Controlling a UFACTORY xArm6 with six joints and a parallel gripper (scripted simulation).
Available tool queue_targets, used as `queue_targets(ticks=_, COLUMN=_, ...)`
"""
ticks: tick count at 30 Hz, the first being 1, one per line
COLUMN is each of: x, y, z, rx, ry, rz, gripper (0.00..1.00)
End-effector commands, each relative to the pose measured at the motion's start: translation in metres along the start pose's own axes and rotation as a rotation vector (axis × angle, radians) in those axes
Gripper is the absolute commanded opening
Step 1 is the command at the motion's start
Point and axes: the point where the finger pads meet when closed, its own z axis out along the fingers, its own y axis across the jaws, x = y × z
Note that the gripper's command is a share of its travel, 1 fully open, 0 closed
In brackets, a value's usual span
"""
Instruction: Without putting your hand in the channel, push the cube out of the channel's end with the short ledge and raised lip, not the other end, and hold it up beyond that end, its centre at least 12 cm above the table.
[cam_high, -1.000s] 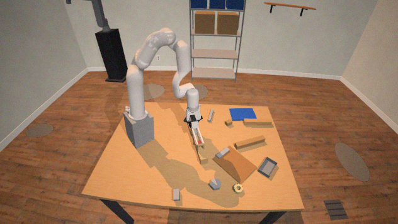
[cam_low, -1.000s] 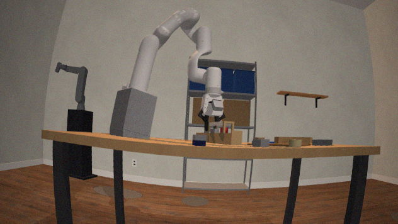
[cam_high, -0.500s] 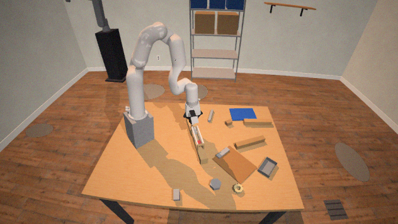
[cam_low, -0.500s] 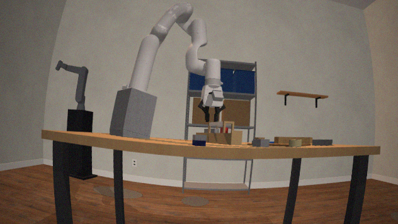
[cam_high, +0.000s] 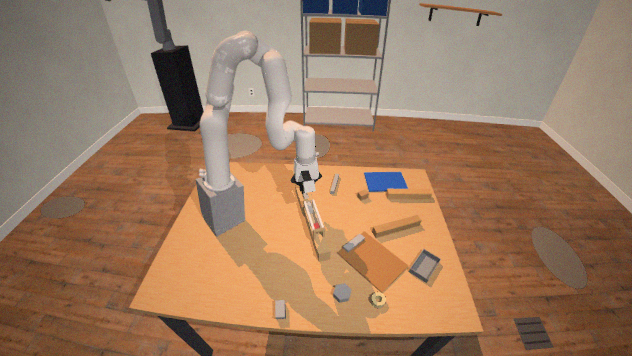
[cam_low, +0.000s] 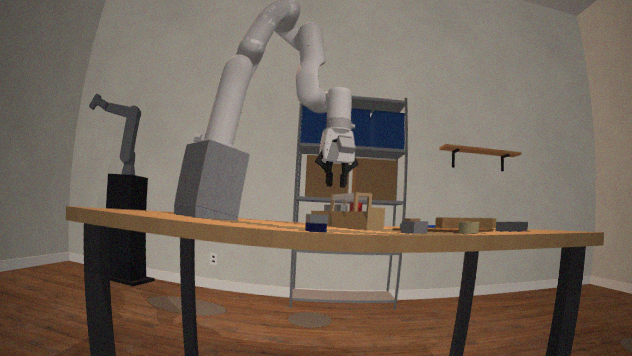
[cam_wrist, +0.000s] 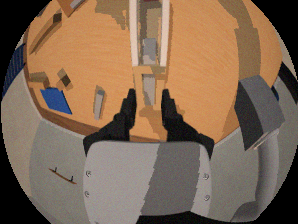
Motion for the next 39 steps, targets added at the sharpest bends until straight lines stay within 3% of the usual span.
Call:
queue_targets(ticks=1, x=0.0, y=-0.001, z=-0.001, rx=-0.006, ry=0.005, rz=0.001, gripper=0.38)
queue_targets(ticks=10, x=-0.003, y=-0.007, z=-0.001, rx=-0.005, ry=0.002, rz=0.013, gripper=0.38)
queue_targets(ticks=16, x=-0.034, y=-0.058, z=0.001, rx=-0.003, ry=-0.021, rz=0.129, gripper=0.38)
queue_targets(ticks=18, x=-0.034, y=-0.058, z=0.001, rx=-0.003, ry=-0.021, rz=0.129, gripper=0.38)
queue_targets(ticks=23, x=-0.08, y=-0.118, z=0.002, rx=-0.01, ry=-0.026, rz=0.293, gripper=0.38)
queue_targets(ticks=28, x=-0.119, y=-0.161, z=0.001, rx=-0.009, ry=-0.007, rz=0.437, gripper=0.38)
queue_targets(ticks=32, x=-0.132, y=-0.175, z=0.001, rx=-0.005, ry=0.005, rz=0.491, gripper=0.38)
queue_targets(ticks=39, x=-0.134, y=-0.177, z=0.001, rx=-0.004, ry=0.006, rz=0.497, gripper=0.38)
